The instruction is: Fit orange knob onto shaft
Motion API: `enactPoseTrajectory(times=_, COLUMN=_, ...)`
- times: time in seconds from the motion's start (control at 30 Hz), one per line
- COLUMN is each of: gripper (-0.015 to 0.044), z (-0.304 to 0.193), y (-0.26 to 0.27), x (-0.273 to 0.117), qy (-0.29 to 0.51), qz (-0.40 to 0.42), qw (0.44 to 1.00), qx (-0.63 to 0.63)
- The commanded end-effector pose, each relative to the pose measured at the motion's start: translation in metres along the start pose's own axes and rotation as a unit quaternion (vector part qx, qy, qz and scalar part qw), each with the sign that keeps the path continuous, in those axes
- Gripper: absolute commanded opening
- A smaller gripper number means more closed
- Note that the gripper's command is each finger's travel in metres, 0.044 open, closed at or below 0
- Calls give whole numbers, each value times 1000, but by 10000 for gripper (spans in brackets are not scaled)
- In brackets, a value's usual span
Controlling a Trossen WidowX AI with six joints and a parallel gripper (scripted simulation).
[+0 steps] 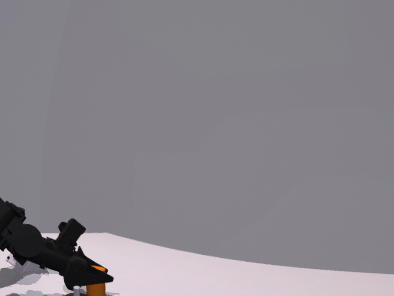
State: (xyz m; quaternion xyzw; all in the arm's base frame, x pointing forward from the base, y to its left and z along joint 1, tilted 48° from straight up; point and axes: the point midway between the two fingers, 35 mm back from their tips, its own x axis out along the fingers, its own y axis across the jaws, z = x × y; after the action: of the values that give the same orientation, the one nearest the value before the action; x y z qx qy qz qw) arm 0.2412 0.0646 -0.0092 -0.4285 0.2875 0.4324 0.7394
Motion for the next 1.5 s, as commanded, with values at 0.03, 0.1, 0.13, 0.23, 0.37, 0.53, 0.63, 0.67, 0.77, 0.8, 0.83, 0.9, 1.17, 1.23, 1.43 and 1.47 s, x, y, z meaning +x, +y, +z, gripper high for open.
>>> enactPoseTrajectory(times=0.03, gripper=312, z=0, y=0, x=0, qy=-2, qz=0, qw=1000, qx=0)
enactPoseTrajectory(times=0.1, gripper=365, z=0, y=0, x=0, qy=-2, qz=0, qw=1000, qx=0)
enactPoseTrajectory(times=0.13, gripper=391, z=0, y=0, x=0, qy=-2, qz=0, qw=1000, qx=0)
enactPoseTrajectory(times=0.23, gripper=440, z=0, y=0, x=0, qy=-2, qz=0, qw=1000, qx=0)
enactPoseTrajectory(times=0.37, gripper=440, z=0, y=0, x=0, qy=-2, qz=0, qw=1000, qx=0)
enactPoseTrajectory(times=0.53, gripper=440, z=39, y=-3, x=-8, qy=1, qz=2, qw=1000, qx=-1)
enactPoseTrajectory(times=0.63, gripper=440, z=71, y=0, x=-20, qy=-1, qz=1, qw=1000, qx=0)
enactPoseTrajectory(times=0.67, gripper=440, z=76, y=0, x=-22, qy=-2, qz=0, qw=1000, qx=1)
enactPoseTrajectory(times=0.77, gripper=440, z=78, y=1, x=-23, qy=3, qz=3, qw=1000, qx=4)
enactPoseTrajectory(times=0.8, gripper=440, z=77, y=2, x=-21, qy=17, qz=12, qw=1000, qx=13)
enactPoseTrajectory(times=0.83, gripper=440, z=77, y=3, x=-19, qy=41, qz=27, qw=998, qx=26)
enactPoseTrajectory(times=0.9, gripper=440, z=75, y=7, x=-14, qy=105, qz=57, qw=991, qx=55)
enactPoseTrajectory(times=1.17, gripper=440, z=73, y=15, x=-14, qy=372, qz=92, qw=919, qx=92)
enactPoseTrajectory(times=1.23, gripper=440, z=77, y=14, x=-16, qy=434, qz=78, qw=894, qx=81)
enactPoseTrajectory(times=1.43, gripper=440, z=99, y=5, x=-26, qy=580, qz=2, qw=815, qx=13)
enactPoseTrajectory(times=1.47, gripper=440, z=102, y=4, x=-27, qy=589, qz=-7, qw=808, qx=6)
